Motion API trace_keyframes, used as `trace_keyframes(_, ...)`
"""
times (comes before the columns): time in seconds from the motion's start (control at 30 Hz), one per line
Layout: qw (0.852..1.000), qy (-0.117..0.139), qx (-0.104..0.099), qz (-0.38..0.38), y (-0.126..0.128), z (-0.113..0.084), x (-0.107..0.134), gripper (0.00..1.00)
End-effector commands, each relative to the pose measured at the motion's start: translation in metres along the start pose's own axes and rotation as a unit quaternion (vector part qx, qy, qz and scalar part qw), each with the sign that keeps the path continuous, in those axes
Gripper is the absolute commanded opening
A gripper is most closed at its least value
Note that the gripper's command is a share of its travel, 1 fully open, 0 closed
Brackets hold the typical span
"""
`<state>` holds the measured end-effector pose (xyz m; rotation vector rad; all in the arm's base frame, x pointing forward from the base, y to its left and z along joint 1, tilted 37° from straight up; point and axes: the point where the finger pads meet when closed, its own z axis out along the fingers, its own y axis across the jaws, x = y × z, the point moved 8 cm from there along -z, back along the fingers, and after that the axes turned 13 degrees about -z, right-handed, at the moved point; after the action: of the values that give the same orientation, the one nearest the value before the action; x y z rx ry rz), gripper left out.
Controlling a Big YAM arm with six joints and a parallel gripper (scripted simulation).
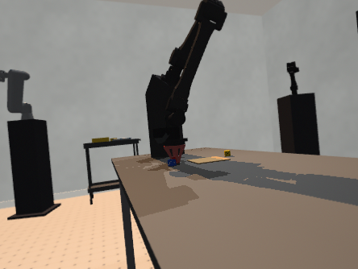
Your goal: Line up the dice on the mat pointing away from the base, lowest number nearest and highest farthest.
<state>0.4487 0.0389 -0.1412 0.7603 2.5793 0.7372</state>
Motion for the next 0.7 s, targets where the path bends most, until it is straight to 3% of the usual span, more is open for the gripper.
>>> trace_keyframes(0.0, 1.0, -0.002, -0.003, -0.004, 0.007, 0.001, 0.0, 0.2)
trace_keyframes(0.23, 1.0, -0.003, -0.004, -0.005, 0.008, -0.002, 0.0, 0.2)
trace_keyframes(0.33, 1.0, -0.003, 0.004, 0.003, -0.004, -0.018, -0.002, 0.2)
trace_keyframes(0.6, 1.0, -0.004, 0.002, 0.003, -0.003, -0.07, -0.001, 0.2)
trace_keyframes(0.67, 1.0, -0.004, 0.002, 0.003, -0.003, -0.07, -0.001, 0.2)
